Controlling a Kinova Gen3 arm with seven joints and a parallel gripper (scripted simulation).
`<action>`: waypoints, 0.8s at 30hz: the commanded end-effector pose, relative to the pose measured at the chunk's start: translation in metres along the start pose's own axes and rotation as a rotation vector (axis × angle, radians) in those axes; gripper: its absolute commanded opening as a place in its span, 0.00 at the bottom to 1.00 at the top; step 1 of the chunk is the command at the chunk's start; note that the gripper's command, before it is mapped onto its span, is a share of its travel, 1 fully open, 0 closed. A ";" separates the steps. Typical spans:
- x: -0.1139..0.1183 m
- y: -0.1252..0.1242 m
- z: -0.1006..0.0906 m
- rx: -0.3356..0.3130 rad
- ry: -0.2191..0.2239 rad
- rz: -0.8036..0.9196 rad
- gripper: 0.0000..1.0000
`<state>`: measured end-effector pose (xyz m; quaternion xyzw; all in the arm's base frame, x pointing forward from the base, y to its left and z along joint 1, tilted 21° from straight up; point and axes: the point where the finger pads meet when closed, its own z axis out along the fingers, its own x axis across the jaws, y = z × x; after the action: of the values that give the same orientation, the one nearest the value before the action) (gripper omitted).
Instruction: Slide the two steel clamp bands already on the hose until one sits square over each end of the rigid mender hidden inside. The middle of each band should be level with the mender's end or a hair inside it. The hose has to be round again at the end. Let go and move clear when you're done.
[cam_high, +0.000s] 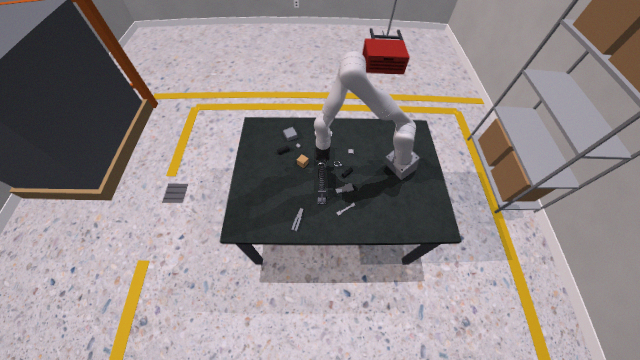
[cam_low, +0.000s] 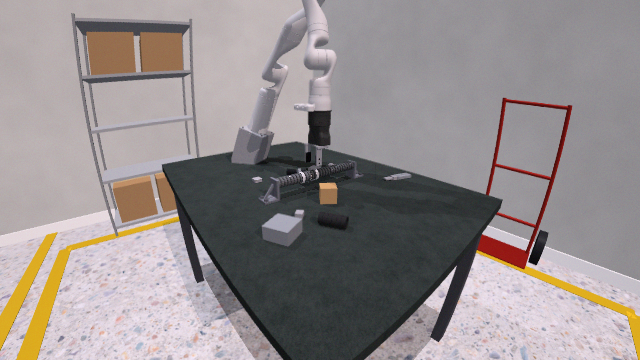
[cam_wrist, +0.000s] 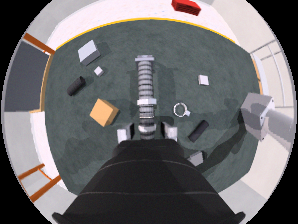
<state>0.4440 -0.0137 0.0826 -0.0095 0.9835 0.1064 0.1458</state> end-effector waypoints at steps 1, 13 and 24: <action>-0.002 0.000 -0.002 0.002 -0.005 -0.001 1.00; -0.002 0.000 -0.002 0.002 -0.005 -0.001 1.00; -0.001 0.000 -0.047 0.002 -0.005 -0.001 1.00</action>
<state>0.4303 -0.0169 0.1036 -0.0105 0.9846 0.1100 0.1355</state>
